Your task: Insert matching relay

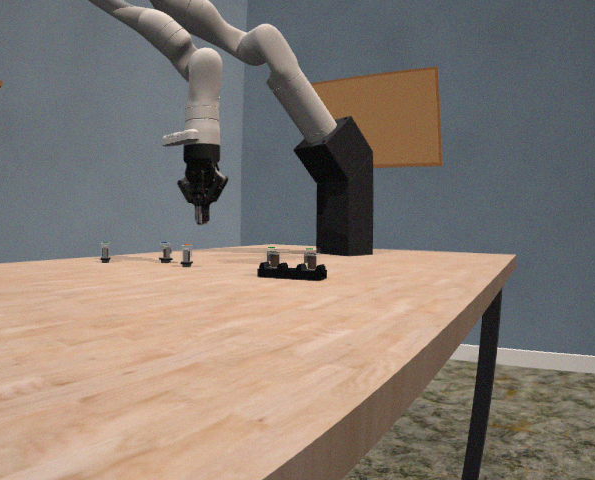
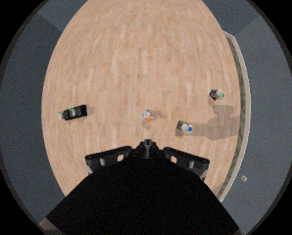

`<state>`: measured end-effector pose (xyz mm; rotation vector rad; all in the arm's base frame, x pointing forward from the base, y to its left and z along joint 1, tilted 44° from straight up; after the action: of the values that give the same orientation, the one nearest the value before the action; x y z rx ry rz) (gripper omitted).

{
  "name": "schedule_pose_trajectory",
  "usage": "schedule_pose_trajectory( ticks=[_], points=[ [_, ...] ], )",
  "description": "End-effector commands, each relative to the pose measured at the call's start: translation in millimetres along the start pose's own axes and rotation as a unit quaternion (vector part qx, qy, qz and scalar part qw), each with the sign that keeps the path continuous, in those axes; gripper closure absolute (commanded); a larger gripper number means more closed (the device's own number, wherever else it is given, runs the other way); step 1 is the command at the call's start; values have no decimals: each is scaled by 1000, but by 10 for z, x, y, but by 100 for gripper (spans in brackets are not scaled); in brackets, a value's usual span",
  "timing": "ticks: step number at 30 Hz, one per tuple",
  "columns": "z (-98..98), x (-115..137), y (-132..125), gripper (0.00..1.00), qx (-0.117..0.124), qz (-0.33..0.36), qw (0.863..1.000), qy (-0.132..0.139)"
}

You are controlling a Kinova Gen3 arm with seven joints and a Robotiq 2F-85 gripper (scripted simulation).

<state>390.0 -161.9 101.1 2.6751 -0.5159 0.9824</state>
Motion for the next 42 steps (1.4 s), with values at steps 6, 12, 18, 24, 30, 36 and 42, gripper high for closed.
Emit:
schedule_pose_trajectory(
  ticks=[6,12,18,24,30,36,42],
  points=[
    [-3,2,-2,100,0,0,1000,0],
    [-3,2,-2,100,0,0,1000,0],
    [-3,2,-2,100,0,0,1000,0],
    [-3,2,-2,100,0,0,1000,0],
    [-3,2,-2,100,0,0,1000,0],
    [-3,7,4,100,0,1,1000,0],
    [-4,63,58,100,1,15,1000,0]
  ],
)
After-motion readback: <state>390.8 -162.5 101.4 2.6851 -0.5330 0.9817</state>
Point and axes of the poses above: the point where the finger pads meet when closed, its own z axis out along the fingers, its own y axis across the jaws, x = y × z, the point moved 1 cm from there along -z, back along the fingers, and after that the axes turned 11 degrees about z, right-handed, at the moved point
